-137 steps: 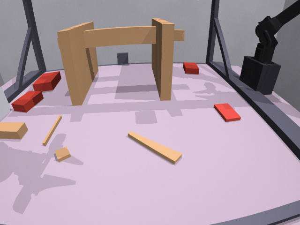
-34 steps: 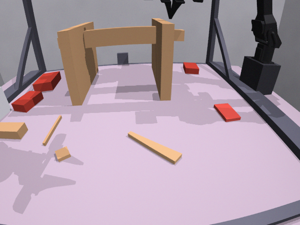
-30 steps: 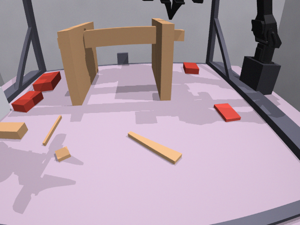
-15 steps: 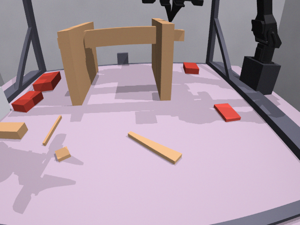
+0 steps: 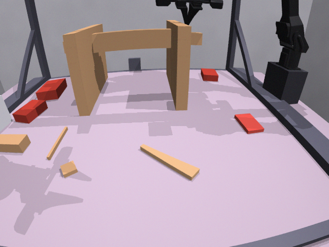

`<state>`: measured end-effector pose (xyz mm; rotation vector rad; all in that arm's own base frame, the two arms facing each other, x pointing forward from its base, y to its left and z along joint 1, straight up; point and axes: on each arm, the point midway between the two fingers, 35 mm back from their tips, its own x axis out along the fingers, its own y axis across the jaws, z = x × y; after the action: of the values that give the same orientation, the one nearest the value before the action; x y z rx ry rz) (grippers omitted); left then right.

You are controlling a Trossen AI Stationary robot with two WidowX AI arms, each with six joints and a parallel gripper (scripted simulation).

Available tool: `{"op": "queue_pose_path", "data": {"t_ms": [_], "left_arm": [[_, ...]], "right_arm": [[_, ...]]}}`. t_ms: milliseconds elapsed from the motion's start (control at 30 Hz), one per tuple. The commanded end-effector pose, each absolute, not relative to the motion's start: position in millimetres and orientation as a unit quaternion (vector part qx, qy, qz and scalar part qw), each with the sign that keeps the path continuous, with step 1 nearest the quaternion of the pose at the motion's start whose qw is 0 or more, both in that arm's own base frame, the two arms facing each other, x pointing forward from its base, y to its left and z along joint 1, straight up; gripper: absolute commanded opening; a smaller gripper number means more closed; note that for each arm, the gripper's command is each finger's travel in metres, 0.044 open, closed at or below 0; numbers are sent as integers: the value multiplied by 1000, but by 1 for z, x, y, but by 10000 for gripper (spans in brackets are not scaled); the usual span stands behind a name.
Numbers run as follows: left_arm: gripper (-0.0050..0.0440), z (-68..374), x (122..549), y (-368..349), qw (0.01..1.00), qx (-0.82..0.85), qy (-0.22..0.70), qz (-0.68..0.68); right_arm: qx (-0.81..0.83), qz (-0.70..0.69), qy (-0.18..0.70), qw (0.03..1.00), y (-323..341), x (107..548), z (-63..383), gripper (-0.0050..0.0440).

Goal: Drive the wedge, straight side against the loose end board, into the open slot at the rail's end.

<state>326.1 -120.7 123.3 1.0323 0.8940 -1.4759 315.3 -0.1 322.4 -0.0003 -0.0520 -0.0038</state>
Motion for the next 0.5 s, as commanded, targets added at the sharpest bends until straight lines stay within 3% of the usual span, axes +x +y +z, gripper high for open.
{"op": "queue_pose_path", "data": {"t_ms": [0,467], "left_arm": [[-50,119,324,-119,531,432,382,-621],[-50,101,321,-117,516,423,403,-627]], "right_arm": [[-3,-5,-28,1000,-2,314,324,205],[-3,-5,-28,1000,-2,314,324,205]]}}
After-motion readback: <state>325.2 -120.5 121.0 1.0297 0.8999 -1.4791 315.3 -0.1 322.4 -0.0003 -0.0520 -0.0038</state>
